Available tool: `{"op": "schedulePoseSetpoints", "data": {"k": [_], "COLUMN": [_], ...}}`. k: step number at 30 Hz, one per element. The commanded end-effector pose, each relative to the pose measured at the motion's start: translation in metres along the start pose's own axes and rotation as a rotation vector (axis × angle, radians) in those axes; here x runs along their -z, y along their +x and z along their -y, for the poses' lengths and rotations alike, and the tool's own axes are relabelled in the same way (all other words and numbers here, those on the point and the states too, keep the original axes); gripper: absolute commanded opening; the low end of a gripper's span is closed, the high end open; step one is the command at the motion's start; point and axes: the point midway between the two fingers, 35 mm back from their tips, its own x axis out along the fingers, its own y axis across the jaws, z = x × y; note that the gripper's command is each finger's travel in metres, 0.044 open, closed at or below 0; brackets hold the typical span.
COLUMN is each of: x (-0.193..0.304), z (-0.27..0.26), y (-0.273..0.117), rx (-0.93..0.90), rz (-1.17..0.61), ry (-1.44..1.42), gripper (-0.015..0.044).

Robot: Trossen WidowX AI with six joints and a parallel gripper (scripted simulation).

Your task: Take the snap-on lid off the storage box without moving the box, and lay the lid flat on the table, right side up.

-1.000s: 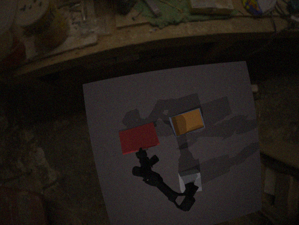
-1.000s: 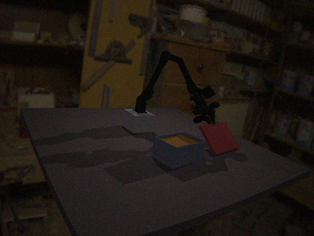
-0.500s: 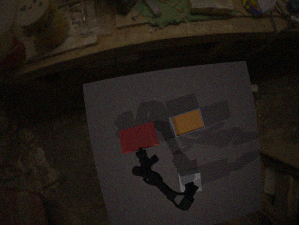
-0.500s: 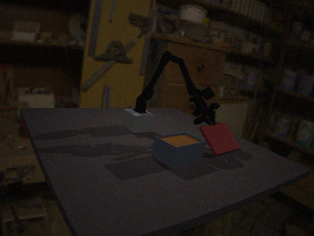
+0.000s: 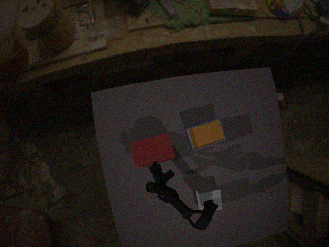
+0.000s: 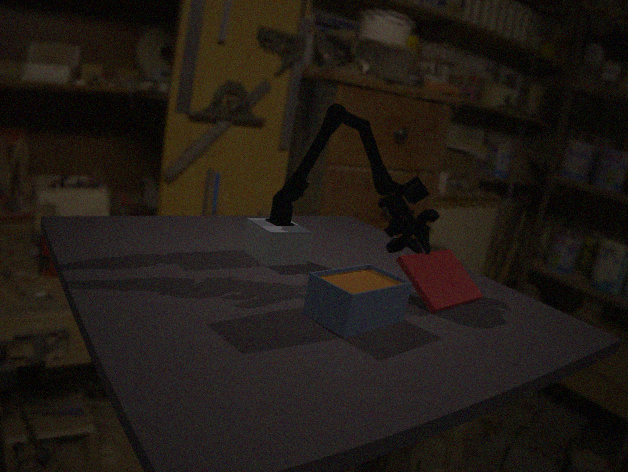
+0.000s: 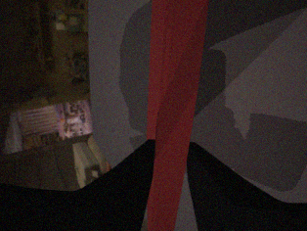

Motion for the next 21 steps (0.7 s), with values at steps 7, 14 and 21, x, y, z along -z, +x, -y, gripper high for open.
{"op": "schedulePoseSetpoints", "data": {"k": [7,14,21], "x": [-0.002,-0.002,-0.002], "z": [0.014,0.019,0.023], "y": [0.008,0.012,0.015], "rx": [0.019,0.019,0.019], "rz": [0.008,0.008,0.008], "ry": [-0.012,-0.012,-0.012], "gripper": [0.0000,0.0000,0.0000]}}
